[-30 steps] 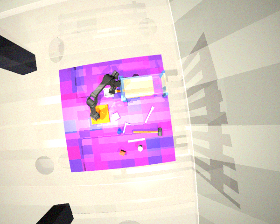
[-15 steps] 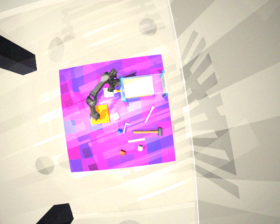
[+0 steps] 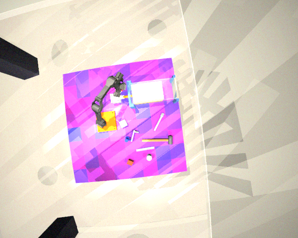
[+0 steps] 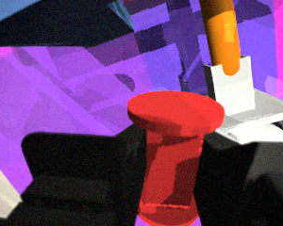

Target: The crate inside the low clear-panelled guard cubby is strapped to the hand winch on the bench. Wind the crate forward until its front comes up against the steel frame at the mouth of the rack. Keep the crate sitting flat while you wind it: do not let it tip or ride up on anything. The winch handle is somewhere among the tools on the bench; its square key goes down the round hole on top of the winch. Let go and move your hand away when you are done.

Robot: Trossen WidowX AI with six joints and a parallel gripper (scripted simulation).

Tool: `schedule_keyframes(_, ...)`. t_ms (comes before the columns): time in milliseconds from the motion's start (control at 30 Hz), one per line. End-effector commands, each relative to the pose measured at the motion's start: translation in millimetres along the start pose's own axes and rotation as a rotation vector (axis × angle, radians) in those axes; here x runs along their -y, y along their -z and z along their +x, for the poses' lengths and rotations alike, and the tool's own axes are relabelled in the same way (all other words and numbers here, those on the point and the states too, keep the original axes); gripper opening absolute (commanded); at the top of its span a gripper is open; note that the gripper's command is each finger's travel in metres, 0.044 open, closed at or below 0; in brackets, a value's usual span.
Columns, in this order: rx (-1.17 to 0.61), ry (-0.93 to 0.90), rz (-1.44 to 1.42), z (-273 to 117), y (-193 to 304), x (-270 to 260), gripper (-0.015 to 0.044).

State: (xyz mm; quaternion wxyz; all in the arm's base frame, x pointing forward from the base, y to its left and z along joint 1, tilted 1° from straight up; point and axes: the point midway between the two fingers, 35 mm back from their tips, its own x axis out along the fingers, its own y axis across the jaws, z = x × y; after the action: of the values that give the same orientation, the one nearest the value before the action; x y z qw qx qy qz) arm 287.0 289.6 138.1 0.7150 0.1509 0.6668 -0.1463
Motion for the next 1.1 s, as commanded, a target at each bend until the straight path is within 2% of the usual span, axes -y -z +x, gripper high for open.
schedule_keyframes(0, -0.040, -0.019, -0.042, -2.5, 29.8, -10.7, 0.0000)
schedule_keyframes(1067, -0.044, -0.019, -0.042, -4.1, 70.7, -11.2, 0.0000)
